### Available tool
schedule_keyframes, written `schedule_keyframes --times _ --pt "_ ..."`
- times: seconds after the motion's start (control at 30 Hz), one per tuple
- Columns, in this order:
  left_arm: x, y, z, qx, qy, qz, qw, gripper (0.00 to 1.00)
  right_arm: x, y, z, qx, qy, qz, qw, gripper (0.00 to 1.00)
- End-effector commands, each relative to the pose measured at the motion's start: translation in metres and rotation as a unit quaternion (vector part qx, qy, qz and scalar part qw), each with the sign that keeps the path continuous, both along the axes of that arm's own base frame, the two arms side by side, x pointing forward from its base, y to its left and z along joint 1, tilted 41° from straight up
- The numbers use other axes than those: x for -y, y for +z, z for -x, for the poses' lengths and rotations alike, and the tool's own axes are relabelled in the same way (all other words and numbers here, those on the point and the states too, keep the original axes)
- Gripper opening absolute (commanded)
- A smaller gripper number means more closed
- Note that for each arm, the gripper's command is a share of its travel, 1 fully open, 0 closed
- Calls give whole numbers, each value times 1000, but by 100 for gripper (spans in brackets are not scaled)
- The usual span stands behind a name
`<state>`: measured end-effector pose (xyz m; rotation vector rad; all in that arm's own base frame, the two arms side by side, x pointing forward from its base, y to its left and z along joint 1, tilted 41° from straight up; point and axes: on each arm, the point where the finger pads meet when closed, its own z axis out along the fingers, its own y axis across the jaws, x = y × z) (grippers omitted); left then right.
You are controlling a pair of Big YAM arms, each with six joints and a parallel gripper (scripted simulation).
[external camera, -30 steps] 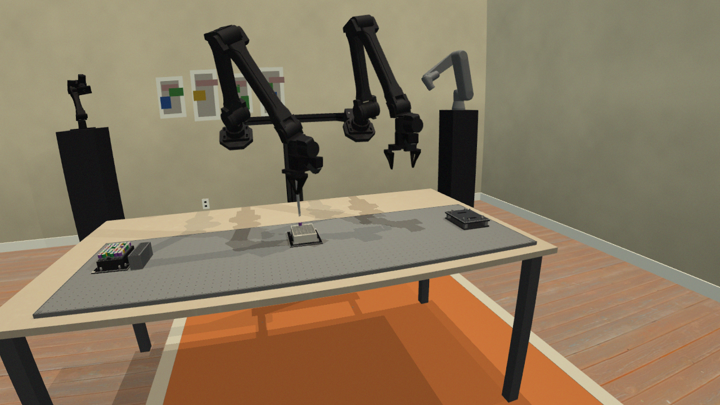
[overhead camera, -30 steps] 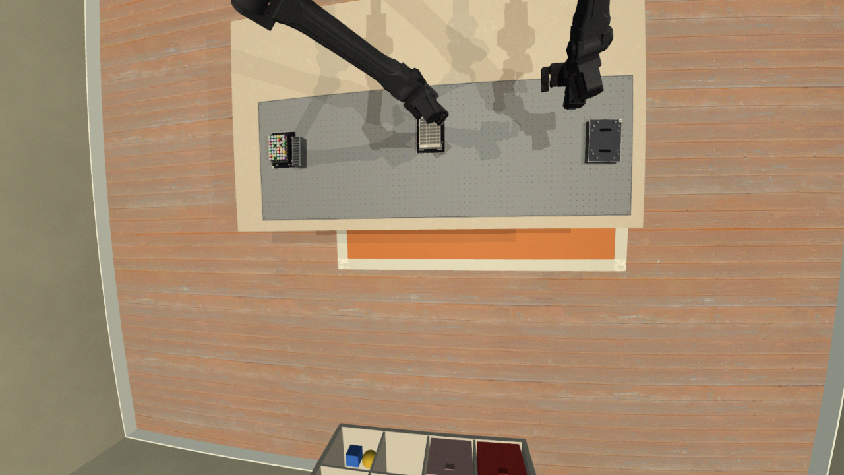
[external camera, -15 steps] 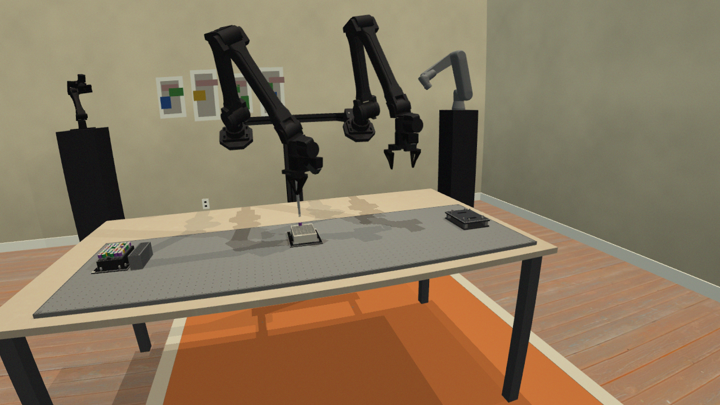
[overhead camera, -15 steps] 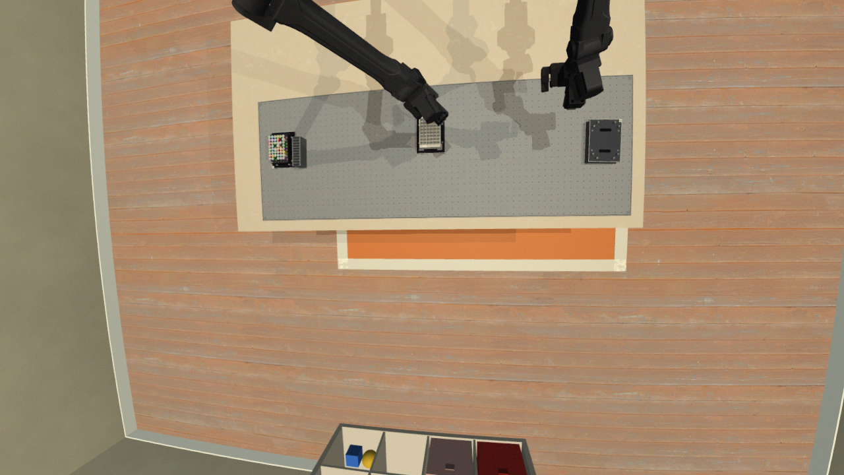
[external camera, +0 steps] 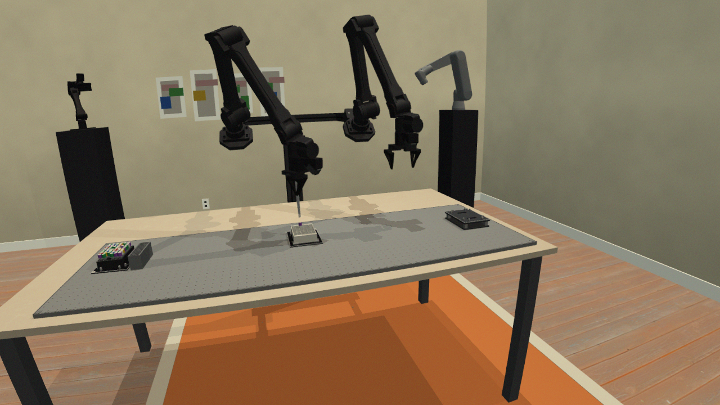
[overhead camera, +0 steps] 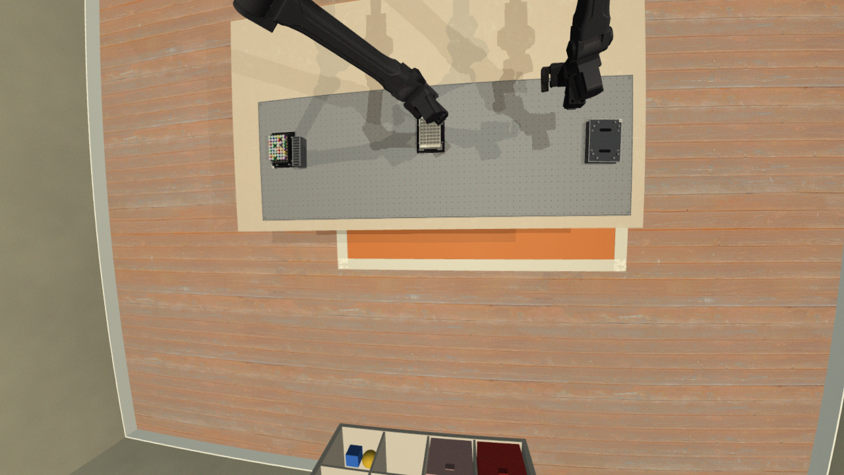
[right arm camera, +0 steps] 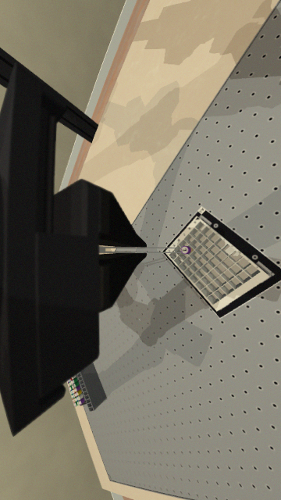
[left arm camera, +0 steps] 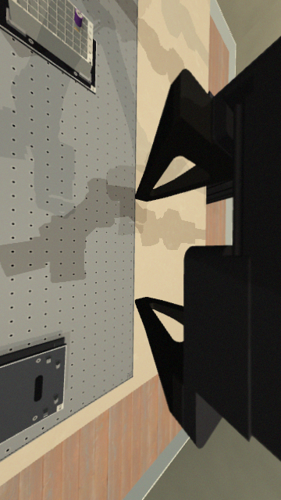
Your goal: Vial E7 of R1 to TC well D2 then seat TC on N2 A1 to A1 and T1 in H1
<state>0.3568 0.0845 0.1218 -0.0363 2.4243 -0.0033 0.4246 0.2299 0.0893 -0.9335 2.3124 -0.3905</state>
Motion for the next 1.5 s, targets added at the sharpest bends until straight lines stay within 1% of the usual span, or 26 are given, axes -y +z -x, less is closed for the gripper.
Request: schedule_keyframes --times 0.0,0.93,1.47 --pt "-2 7 -4 8 -5 -6 1000 100 7 -13 -5 -8 -4 8 1000 7" --pt "-2 7 -4 8 -5 -6 1000 100 2 -9 -15 -1 -5 3 1000 7" --pt "-2 7 -4 8 -5 -6 1000 100 2 -12 -16 -2 -4 4 1000 7"
